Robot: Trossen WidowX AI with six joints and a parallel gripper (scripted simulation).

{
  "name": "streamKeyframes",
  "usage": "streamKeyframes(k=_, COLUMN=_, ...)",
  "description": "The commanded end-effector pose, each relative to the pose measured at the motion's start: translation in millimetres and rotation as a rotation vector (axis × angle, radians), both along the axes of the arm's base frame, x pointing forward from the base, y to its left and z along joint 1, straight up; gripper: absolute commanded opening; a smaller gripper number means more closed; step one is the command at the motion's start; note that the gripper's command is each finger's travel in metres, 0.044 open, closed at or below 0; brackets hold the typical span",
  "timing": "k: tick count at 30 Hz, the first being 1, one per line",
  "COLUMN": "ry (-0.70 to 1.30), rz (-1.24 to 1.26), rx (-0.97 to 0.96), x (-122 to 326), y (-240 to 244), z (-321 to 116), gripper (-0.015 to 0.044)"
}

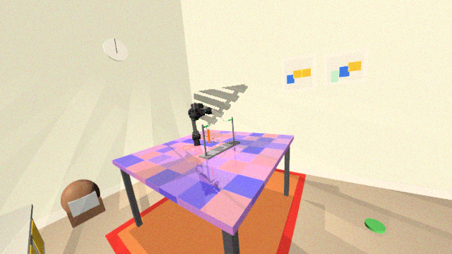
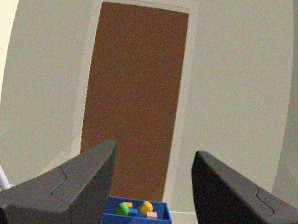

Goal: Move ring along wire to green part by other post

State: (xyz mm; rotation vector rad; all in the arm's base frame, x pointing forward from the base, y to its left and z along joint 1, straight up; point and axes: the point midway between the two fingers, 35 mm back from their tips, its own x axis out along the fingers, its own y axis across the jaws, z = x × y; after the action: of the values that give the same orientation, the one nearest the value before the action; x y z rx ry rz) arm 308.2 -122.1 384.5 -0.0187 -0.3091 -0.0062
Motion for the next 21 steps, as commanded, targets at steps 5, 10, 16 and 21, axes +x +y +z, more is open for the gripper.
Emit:
streamKeyframes(k=5, ry=0.106, rz=-0.194, rx=-0.103, x=-16.7, y=-64.7, z=-60.6, gripper=0.0160)
streamKeyframes(k=10, ry=0.181, rz=-0.301, rx=-0.158, x=-36.1, y=-98.2, z=-96.4, gripper=0.0160)
streamKeyframes(k=16, ry=0.262, rz=-0.286, rx=-0.148, x=-46.8, y=-102.3, z=-146.1, gripper=0.0160)
streamKeyframes(k=21, ry=0.352, rz=-0.214, rx=-0.099, x=-62.0, y=-86.6, z=-210.4, gripper=0.0160)
